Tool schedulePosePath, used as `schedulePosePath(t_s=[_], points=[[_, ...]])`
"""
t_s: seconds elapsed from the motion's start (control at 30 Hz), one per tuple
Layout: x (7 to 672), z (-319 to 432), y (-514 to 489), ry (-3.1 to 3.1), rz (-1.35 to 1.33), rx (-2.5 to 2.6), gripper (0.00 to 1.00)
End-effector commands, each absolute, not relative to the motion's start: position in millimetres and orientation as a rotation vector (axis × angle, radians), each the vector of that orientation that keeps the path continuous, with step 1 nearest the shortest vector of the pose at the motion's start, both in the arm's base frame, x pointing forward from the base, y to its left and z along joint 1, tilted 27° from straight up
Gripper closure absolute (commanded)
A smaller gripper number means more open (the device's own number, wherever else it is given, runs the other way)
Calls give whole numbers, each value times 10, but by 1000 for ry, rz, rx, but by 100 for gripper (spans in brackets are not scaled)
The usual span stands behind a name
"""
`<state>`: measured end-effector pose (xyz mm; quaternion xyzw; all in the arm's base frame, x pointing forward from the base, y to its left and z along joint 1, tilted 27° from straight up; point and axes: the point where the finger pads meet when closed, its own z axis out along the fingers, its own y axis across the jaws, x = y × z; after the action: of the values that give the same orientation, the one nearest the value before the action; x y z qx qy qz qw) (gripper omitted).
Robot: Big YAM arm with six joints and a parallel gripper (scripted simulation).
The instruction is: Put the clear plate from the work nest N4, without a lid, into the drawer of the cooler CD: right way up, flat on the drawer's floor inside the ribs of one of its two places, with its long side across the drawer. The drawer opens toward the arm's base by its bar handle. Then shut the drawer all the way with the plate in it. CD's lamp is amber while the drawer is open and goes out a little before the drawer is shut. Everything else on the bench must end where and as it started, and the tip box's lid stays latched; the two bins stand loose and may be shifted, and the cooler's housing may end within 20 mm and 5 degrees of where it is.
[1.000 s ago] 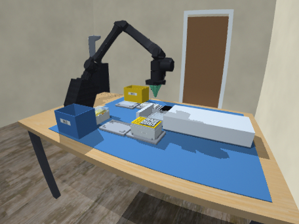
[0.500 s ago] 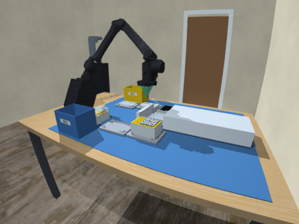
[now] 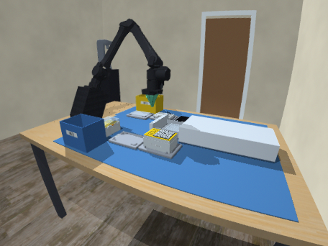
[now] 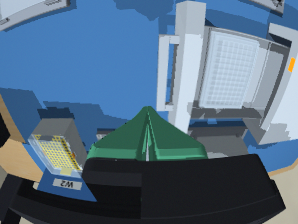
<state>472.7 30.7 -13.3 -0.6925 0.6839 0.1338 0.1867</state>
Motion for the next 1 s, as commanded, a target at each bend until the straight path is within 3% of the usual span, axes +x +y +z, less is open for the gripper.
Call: schedulePosePath(t_s=[0.0, 0.97], points=[[4691, -167, 200, 1926, 358, -1930, 100], [4543, -168, 220, 1923, 353, -1931, 100]])
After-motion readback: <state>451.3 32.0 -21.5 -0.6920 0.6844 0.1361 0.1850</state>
